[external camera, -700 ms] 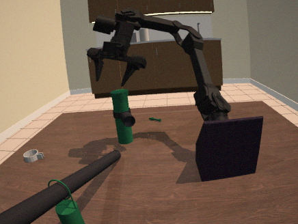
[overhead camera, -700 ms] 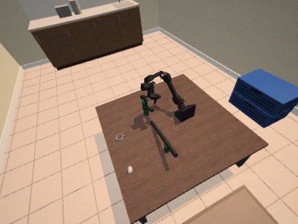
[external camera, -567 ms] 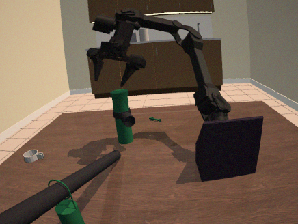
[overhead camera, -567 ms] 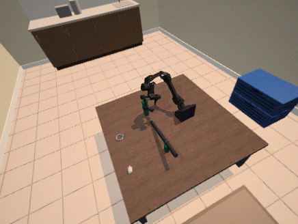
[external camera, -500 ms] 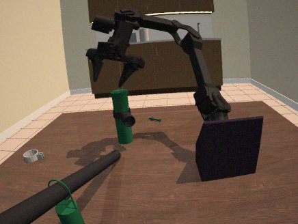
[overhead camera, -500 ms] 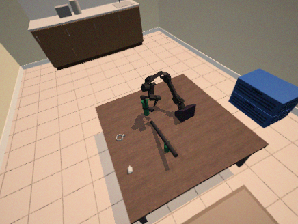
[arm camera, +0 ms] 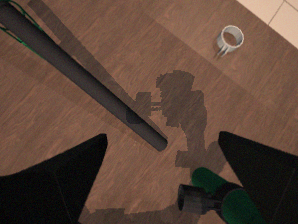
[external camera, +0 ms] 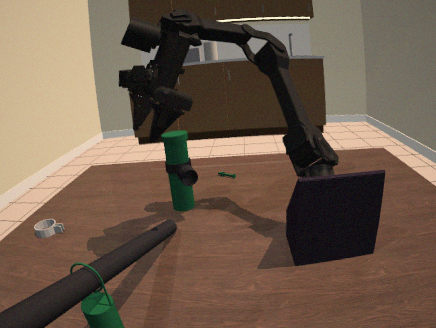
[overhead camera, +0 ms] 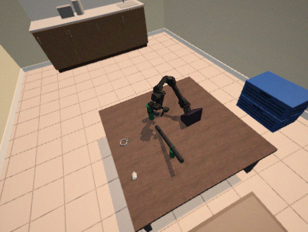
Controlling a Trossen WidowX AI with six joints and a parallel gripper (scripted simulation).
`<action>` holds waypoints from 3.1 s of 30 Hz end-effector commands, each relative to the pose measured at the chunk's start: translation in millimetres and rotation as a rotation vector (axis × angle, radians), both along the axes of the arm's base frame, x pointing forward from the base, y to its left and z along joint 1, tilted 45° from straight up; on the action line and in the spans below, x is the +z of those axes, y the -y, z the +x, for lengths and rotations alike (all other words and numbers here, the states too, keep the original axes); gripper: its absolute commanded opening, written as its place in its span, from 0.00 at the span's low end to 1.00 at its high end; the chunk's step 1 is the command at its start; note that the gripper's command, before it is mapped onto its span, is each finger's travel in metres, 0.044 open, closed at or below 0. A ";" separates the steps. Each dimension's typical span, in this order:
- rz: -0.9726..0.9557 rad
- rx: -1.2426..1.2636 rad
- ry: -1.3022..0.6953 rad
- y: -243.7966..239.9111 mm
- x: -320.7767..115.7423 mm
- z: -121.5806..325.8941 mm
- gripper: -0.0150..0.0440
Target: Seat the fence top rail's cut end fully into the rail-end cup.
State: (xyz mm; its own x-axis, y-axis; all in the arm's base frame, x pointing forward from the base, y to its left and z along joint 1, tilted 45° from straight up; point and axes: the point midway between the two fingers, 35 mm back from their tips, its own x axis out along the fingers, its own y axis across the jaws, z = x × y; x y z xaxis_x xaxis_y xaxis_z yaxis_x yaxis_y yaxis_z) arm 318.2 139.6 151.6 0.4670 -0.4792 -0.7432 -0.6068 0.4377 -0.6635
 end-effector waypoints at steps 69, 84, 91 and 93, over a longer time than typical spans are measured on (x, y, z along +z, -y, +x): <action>-0.623 1.029 -0.578 123.9 62.6 -66.3 1.00; -0.626 1.028 -0.576 170.4 17.4 -61.4 1.00; -0.625 1.028 -0.576 172.2 13.5 -57.9 1.00; -0.625 1.028 -0.576 173.3 11.2 -55.9 1.00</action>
